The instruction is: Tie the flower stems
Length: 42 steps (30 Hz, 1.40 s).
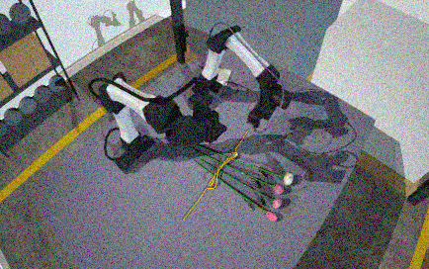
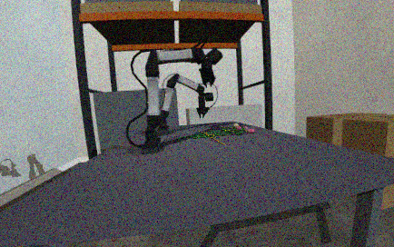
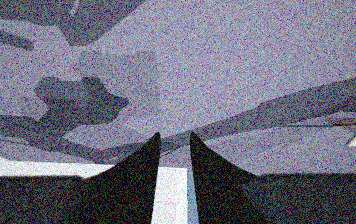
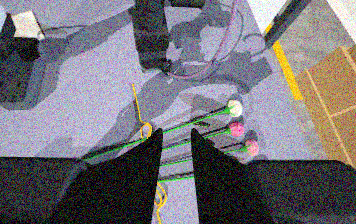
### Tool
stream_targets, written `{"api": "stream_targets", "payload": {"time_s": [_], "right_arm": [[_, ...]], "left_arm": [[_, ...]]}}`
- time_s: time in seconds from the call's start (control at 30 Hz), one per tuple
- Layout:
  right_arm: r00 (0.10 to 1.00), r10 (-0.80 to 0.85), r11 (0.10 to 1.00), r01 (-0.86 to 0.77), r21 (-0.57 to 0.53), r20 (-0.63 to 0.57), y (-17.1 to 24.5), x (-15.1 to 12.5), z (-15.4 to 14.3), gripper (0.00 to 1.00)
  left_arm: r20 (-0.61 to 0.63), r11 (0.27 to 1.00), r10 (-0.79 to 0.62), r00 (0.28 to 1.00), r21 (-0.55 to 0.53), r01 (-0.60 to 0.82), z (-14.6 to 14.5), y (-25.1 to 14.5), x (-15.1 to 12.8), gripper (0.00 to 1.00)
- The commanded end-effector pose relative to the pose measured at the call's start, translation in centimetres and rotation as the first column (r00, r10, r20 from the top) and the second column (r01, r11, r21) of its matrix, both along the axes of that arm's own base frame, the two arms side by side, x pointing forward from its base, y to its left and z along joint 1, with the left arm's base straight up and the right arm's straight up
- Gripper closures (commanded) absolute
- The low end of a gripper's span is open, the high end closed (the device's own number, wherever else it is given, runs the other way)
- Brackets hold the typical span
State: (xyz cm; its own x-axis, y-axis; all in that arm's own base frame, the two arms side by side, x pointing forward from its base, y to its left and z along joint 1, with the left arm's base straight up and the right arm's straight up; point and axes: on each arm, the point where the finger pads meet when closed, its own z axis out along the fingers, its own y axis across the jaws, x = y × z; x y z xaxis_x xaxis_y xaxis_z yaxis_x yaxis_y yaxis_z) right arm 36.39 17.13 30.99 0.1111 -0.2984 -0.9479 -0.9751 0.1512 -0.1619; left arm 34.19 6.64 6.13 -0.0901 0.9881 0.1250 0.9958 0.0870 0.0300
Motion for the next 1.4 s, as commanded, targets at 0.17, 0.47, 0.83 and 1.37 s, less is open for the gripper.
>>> {"api": "stream_targets", "payload": {"time_s": [0.17,0.47,0.83,1.37], "right_arm": [[0.879,-0.315,0.944,0.252,-0.212,-0.358,-3.8,0.7,-6.7,0.73],[0.588,-0.663,0.748,0.496,-0.441,-0.463,-8.5,2.9,-12.0,0.73],[0.159,-0.899,0.401,0.672,-0.623,-0.407,-13.9,4.8,-16.4,0.73],[-0.568,-0.771,-0.144,0.598,-0.788,-0.290,-20.0,3.4,-22.8,0.73]], "left_arm": [[0.020,0.992,0.088,0.996,-0.088,-0.086,-4.2,-7.5,-1.1,0.73],[-0.006,0.987,0.101,0.995,-0.124,-0.101,-7.2,-12.8,-2.9,0.73],[-0.012,0.985,0.097,0.995,-0.139,-0.098,-8.4,-15.3,-3.7,0.73],[-0.016,0.988,0.079,0.997,-0.134,-0.080,-8.2,-15.4,-3.9,0.73]]}}
